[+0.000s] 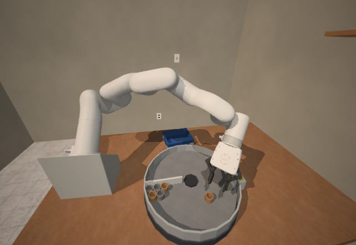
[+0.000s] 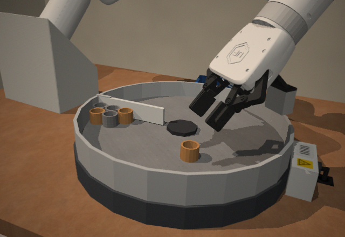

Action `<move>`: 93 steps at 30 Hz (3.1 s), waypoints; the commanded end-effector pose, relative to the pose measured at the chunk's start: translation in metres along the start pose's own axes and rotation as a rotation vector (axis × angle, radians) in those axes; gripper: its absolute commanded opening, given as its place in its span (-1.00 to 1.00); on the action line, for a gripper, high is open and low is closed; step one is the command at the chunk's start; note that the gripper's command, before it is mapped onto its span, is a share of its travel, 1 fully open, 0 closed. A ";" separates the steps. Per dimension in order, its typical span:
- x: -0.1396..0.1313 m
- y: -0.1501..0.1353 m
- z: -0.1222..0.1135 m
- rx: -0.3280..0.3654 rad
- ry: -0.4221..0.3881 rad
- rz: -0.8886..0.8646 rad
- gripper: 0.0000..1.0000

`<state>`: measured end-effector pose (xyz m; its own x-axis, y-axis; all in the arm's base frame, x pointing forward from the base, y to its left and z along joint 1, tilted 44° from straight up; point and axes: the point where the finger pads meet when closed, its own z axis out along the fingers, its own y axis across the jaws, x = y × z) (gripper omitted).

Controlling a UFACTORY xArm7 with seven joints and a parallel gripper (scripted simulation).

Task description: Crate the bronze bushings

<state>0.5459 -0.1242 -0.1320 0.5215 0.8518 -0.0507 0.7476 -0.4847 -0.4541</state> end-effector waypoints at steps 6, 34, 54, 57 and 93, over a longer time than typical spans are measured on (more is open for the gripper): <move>-0.004 0.000 -0.001 -0.016 0.015 -0.026 0.08; -0.032 -0.060 0.027 -0.212 0.252 -0.566 0.08; -0.058 -0.113 0.052 -0.391 0.468 -1.058 0.08; -0.060 -0.118 0.054 -0.410 0.488 -1.105 0.08; -0.035 -0.139 0.107 -0.482 0.577 -1.307 0.08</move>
<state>0.3787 -0.0806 -0.1433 -0.5994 0.5844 0.5470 0.8001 0.4173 0.4309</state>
